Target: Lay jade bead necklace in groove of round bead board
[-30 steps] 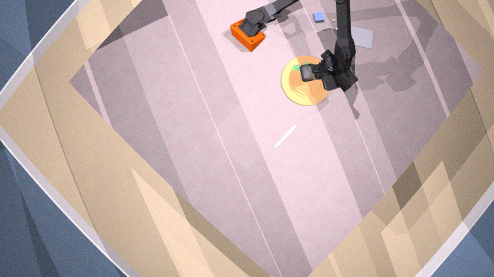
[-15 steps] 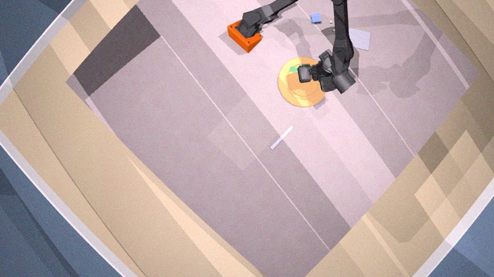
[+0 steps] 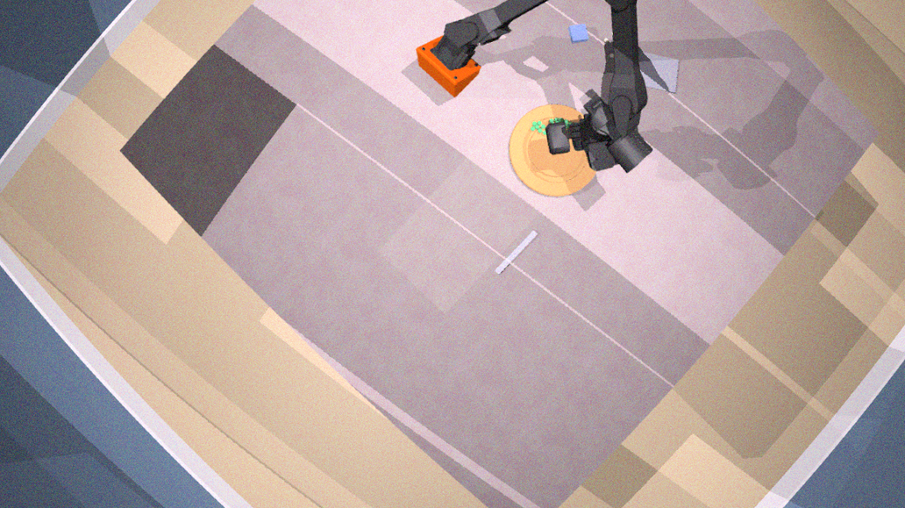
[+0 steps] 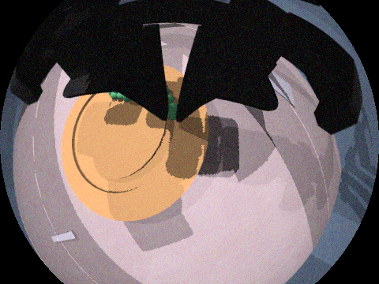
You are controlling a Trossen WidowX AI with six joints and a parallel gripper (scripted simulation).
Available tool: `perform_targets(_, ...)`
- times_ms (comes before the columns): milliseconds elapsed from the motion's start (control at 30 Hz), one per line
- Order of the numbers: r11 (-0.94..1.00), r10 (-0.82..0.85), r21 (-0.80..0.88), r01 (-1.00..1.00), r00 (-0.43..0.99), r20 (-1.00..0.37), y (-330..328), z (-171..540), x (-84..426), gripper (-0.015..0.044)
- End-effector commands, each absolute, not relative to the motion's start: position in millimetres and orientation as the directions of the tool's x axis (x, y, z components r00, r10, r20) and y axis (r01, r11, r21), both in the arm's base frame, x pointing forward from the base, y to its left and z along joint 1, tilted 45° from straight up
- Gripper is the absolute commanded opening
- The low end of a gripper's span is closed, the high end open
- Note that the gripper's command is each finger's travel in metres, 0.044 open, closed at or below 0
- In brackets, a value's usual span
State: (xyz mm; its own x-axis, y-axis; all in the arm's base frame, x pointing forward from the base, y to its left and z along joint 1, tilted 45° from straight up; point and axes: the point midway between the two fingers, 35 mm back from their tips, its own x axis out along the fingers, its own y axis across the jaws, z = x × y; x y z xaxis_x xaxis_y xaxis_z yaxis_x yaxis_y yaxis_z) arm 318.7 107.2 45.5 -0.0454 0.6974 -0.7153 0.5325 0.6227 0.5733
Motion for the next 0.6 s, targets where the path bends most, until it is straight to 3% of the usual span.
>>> perform_targets(0,0.621,0.701,0.57,0.538,-0.057,-0.711,110.6,44.5,315.7,0.0)
perform_targets(567,0.621,0.701,0.57,0.538,-0.057,-0.711,110.6,44.5,315.7,0.0)
